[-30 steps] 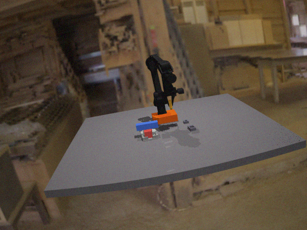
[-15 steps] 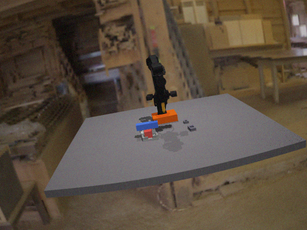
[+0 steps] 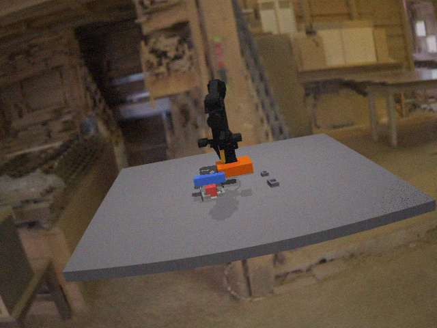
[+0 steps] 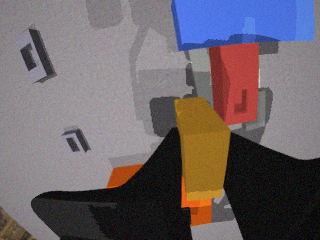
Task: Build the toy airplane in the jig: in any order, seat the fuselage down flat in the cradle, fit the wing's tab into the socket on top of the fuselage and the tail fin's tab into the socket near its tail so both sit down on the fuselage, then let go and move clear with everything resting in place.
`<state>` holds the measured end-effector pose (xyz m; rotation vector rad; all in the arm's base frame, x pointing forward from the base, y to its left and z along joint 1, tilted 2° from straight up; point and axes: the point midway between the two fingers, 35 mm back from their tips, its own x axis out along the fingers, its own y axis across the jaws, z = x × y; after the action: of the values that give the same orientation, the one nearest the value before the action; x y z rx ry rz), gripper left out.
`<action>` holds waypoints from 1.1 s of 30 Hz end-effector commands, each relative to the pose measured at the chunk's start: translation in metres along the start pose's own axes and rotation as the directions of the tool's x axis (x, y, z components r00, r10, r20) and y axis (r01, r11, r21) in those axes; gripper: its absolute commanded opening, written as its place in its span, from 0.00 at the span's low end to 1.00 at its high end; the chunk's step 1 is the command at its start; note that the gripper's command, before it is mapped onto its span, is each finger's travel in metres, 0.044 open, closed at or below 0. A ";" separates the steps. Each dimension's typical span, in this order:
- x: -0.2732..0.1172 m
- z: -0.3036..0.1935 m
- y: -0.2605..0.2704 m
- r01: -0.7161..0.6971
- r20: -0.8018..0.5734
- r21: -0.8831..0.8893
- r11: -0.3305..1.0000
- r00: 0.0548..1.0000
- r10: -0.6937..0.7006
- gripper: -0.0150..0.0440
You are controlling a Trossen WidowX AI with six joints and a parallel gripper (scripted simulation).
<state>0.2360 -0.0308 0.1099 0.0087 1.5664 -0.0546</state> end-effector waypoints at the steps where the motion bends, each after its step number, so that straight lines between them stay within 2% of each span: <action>1: 0.005 0.000 -0.015 0.003 -0.005 -0.016 1.000 1.000 -0.003 0.25; 21: 0.018 -0.012 -0.073 0.002 -0.008 -0.063 0.998 1.000 -0.003 0.25; 24: 0.018 -0.012 -0.073 0.002 -0.008 -0.063 0.998 1.000 -0.003 0.37; 33: 0.018 -0.012 -0.073 0.002 -0.008 -0.063 0.998 1.000 -0.003 0.37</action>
<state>0.2216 -0.1023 0.0945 -0.0352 1.5742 -0.0088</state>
